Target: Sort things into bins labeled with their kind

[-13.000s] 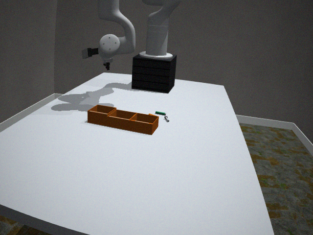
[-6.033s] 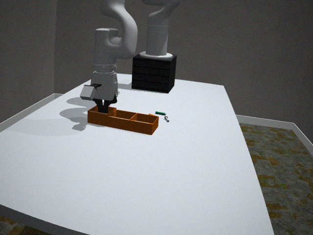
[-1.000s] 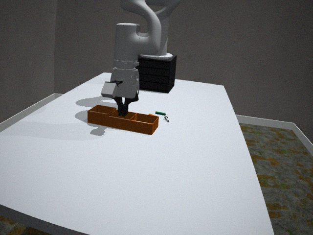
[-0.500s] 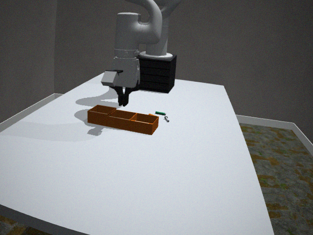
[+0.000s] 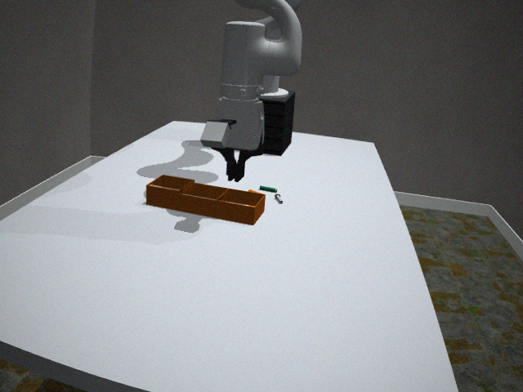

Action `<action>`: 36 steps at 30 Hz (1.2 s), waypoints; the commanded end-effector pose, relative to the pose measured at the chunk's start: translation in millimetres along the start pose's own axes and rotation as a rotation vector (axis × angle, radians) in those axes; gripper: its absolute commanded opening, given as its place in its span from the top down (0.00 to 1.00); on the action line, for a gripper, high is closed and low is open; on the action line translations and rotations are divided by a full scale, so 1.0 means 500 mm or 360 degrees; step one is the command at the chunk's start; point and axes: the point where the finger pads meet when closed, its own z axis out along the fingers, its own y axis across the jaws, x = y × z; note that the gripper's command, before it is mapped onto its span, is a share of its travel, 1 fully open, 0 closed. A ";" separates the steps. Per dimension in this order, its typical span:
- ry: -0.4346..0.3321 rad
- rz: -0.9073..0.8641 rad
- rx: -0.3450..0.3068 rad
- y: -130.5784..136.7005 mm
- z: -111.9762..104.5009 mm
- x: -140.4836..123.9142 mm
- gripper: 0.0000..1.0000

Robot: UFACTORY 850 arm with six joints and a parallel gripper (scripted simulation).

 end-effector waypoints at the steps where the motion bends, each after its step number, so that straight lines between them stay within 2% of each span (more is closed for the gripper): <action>1: 0.0004 0.0001 -0.0004 -0.018 -0.002 0.003 0.93; 3: 0.0004 0.0001 -0.0004 -0.036 -0.002 0.003 0.93; 6: 0.0004 0.0001 -0.0004 -0.036 -0.002 0.003 0.93; 30: 0.0004 0.0001 -0.0004 -0.036 0.116 0.003 0.93; 36: 0.0004 0.0001 -0.0004 -0.036 0.117 0.003 0.93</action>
